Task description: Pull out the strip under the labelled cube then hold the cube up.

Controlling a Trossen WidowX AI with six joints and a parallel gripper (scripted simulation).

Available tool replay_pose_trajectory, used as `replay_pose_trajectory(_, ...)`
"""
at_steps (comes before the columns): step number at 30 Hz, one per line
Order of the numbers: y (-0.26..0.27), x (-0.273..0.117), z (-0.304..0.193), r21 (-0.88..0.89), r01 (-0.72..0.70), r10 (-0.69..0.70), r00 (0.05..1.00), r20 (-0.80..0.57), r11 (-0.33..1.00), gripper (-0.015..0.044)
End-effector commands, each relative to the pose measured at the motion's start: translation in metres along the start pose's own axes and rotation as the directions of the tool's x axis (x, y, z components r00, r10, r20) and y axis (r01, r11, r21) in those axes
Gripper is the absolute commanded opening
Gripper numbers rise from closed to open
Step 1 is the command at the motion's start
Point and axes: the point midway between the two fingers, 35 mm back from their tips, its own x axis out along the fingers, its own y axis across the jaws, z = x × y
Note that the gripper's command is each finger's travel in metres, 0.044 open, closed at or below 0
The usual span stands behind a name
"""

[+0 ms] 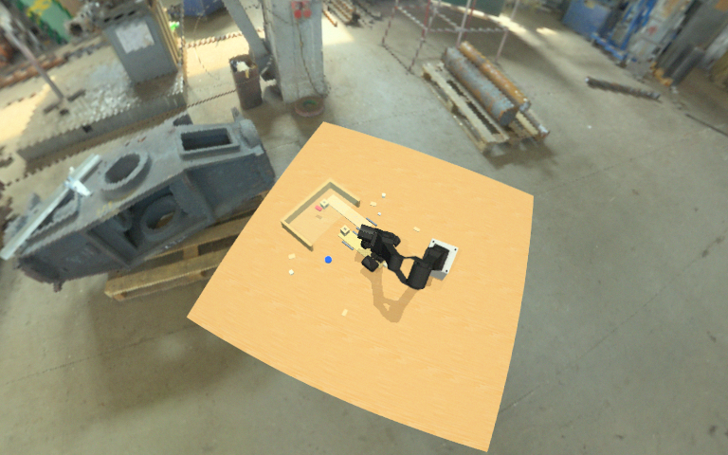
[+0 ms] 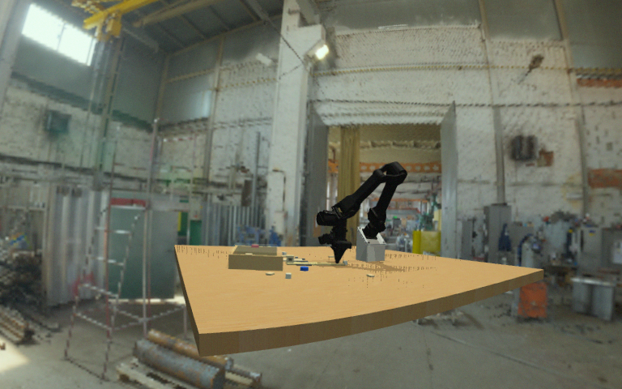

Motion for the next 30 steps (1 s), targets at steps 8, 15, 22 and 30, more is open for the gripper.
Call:
replay_pose_trajectory(8, -0.002, 0.004, -0.009, 0.011, 0.003, -0.003, 1.000, -0.028, 1.000, 0.0000)
replay_pose_trajectory(15, -0.002, 0.004, -0.009, 0.011, 0.003, -0.003, 1.000, -0.028, 1.000, 0.0000)
replay_pose_trajectory(22, 0.000, -0.035, 0.003, 0.009, 0.006, -0.006, 1.000, -0.022, 1.000, 0.0000)
replay_pose_trajectory(30, 0.000, -0.041, 0.016, 0.047, 0.006, -0.005, 1.000, -0.026, 0.999, 0.0079)
